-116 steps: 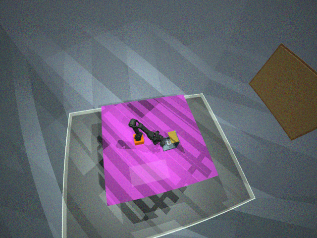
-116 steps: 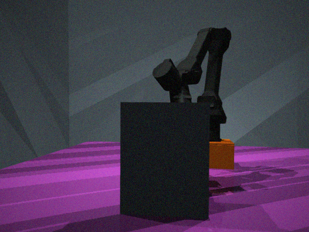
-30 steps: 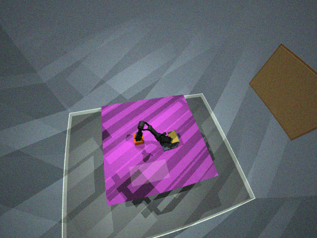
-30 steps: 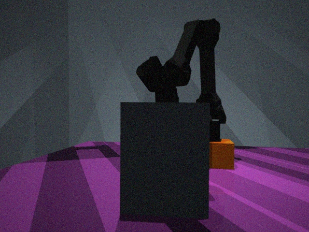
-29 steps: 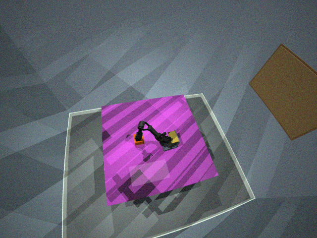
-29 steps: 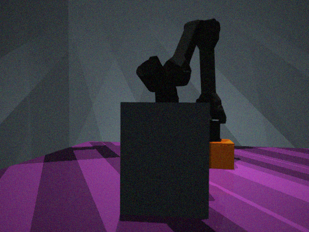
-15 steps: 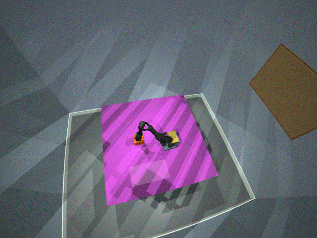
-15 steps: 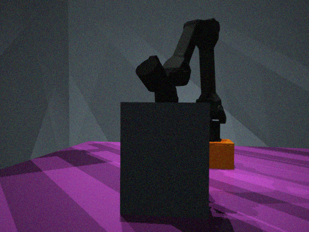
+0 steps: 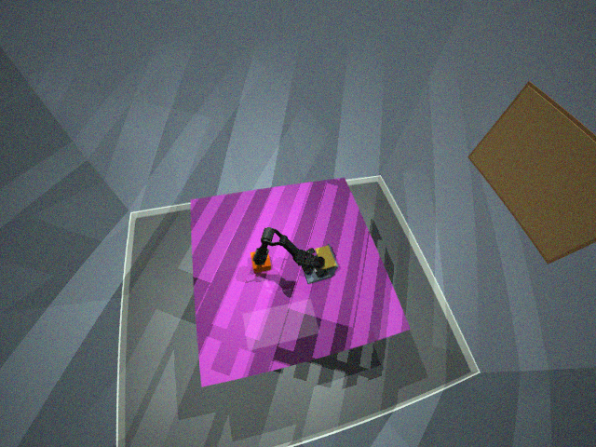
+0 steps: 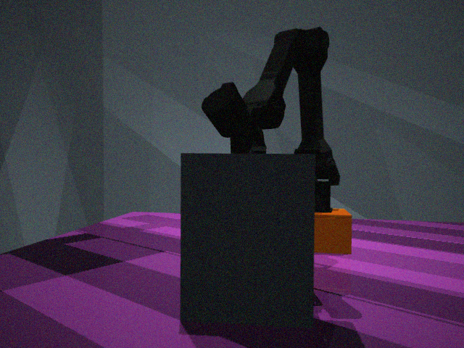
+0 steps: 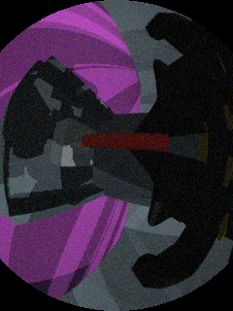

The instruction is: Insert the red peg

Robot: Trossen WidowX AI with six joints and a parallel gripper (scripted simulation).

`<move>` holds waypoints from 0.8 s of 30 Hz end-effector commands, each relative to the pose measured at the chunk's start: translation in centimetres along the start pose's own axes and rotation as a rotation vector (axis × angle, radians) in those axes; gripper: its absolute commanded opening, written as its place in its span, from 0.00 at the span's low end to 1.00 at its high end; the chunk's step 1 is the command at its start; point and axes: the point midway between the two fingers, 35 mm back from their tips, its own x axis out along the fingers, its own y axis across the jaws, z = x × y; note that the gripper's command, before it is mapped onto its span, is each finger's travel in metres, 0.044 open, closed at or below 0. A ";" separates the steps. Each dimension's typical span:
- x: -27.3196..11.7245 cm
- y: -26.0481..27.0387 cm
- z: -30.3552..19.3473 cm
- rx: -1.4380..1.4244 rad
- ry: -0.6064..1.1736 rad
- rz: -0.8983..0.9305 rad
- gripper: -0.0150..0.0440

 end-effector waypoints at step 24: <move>1.1 0.4 0.5 0.004 0.002 0.006 0.25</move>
